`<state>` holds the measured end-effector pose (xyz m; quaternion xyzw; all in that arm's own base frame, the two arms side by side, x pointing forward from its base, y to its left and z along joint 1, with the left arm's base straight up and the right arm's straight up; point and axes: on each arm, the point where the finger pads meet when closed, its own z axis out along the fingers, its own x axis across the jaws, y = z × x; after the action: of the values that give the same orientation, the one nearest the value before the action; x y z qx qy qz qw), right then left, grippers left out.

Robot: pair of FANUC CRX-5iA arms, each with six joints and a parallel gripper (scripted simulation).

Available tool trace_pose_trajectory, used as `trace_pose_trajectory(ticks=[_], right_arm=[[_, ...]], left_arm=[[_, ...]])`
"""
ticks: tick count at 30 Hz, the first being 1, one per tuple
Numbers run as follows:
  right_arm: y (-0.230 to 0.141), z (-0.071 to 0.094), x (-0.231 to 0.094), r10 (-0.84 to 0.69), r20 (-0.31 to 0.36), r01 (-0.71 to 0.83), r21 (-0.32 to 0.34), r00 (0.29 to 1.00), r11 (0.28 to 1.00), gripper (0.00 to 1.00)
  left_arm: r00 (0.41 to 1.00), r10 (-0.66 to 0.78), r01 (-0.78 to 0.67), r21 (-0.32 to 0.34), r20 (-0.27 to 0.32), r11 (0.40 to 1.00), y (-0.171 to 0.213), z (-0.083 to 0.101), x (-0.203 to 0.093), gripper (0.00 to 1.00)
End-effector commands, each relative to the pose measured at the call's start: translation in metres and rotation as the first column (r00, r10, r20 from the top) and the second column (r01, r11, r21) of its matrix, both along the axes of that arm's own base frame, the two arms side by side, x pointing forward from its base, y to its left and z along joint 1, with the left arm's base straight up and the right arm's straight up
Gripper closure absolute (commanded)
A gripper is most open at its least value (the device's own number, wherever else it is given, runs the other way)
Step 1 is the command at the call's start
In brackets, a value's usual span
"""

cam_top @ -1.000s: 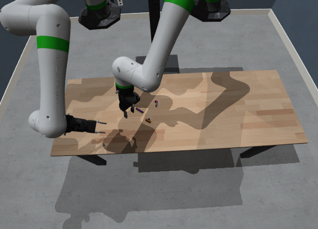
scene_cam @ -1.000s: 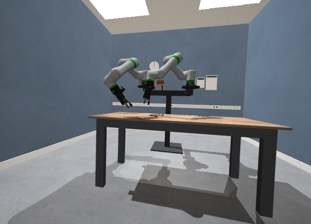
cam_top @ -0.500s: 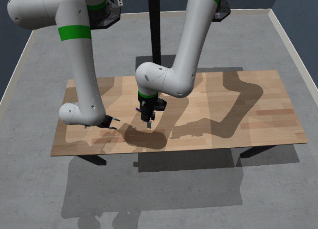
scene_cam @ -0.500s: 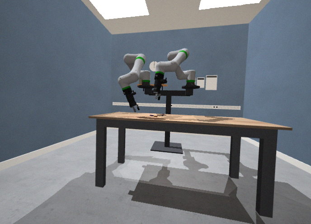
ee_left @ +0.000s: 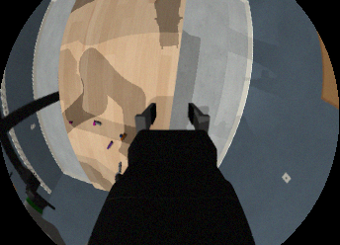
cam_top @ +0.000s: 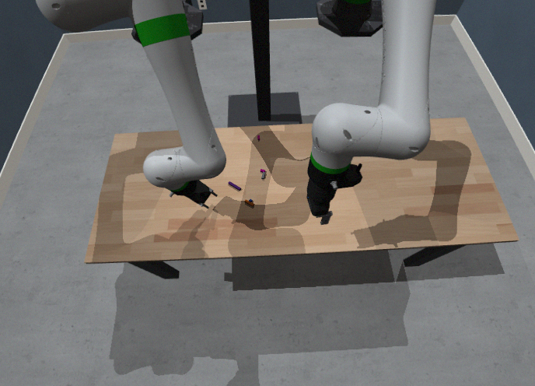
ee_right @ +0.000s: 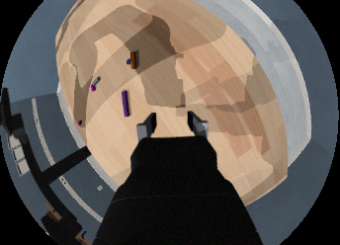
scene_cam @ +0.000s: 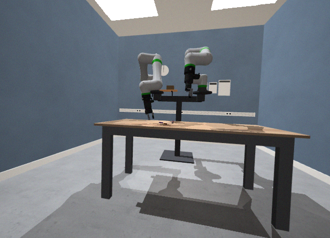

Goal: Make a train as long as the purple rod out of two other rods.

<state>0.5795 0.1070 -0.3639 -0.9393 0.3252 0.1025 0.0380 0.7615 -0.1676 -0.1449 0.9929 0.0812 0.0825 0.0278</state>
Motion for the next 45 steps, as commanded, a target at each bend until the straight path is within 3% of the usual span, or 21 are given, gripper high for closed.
trace_pose_trajectory(ticks=[1, 6, 8, 9, 16, 23, 25, 26, 30, 40, 42, 43, 45], right_arm=[[0.015, 0.001, -0.012, -0.036, 0.032, 0.038, -0.067, 0.999, 0.997, 0.0], [0.034, 0.004, -0.028, -0.065, 0.071, 0.073, -0.109, 0.995, 0.991, 0.0], [0.034, 0.004, -0.028, -0.065, 0.071, 0.073, -0.109, 0.995, 0.991, 0.0], [0.044, 0.006, -0.037, -0.079, 0.093, 0.09, -0.124, 0.993, 0.988, 0.0], [0.067, 0.013, -0.058, -0.105, 0.141, 0.125, -0.14, 0.984, 0.982, 0.0], [0.085, 0.019, -0.075, -0.122, 0.173, 0.147, -0.137, 0.977, 0.98, 0.0], [0.085, 0.019, -0.075, -0.122, 0.173, 0.147, -0.137, 0.977, 0.98, 0.0], [0.085, 0.019, -0.075, -0.122, 0.173, 0.147, -0.137, 0.977, 0.98, 0.0], [0.085, 0.019, -0.075, -0.122, 0.173, 0.147, -0.137, 0.977, 0.98, 0.0], [0.085, 0.019, -0.075, -0.122, 0.173, 0.147, -0.137, 0.977, 0.98, 0.0], [0.085, 0.019, -0.075, -0.122, 0.173, 0.147, -0.137, 0.977, 0.98, 0.0], [0.085, 0.019, -0.075, -0.122, 0.173, 0.147, -0.137, 0.977, 0.98, 0.0], [0.085, 0.019, -0.075, -0.122, 0.173, 0.147, -0.137, 0.977, 0.98, 0.0]], left_arm=[[0.991, 0.131, -0.131, -0.007, -0.008, 0.991, 0.065, 0.026, 0.006, 0.0], [0.958, 0.287, -0.287, -0.014, -0.021, 0.958, 0.142, 0.052, 0.003, 0.0], [0.958, 0.287, -0.287, -0.014, -0.021, 0.958, 0.142, 0.052, 0.003, 0.0], [0.934, 0.356, -0.357, -0.017, -0.026, 0.934, 0.187, 0.068, -0.002, 0.0], [0.833, 0.551, -0.552, -0.024, -0.043, 0.833, 0.278, 0.101, -0.024, 0.0], [0.684, 0.727, -0.729, -0.028, -0.061, 0.684, 0.376, 0.138, -0.064, 0.0], [0.684, 0.727, -0.729, -0.028, -0.061, 0.684, 0.376, 0.138, -0.064, 0.0], [0.624, 0.778, -0.781, -0.029, -0.068, 0.624, 0.415, 0.153, -0.085, 0.0], [0.523, 0.849, -0.852, -0.03, -0.077, 0.523, 0.454, 0.17, -0.111, 0.0], [0.206, 0.973, -0.978, -0.027, -0.102, 0.205, 0.564, 0.222, -0.212, 0.0], [0.206, 0.973, -0.978, -0.027, -0.102, 0.205, 0.564, 0.222, -0.212, 0.0], [0.129, 0.986, -0.992, -0.026, -0.107, 0.127, 0.592, 0.238, -0.244, 0.0], [0.06, 0.992, -0.998, -0.025, -0.112, 0.058, 0.602, 0.244, -0.261, 0.0]])
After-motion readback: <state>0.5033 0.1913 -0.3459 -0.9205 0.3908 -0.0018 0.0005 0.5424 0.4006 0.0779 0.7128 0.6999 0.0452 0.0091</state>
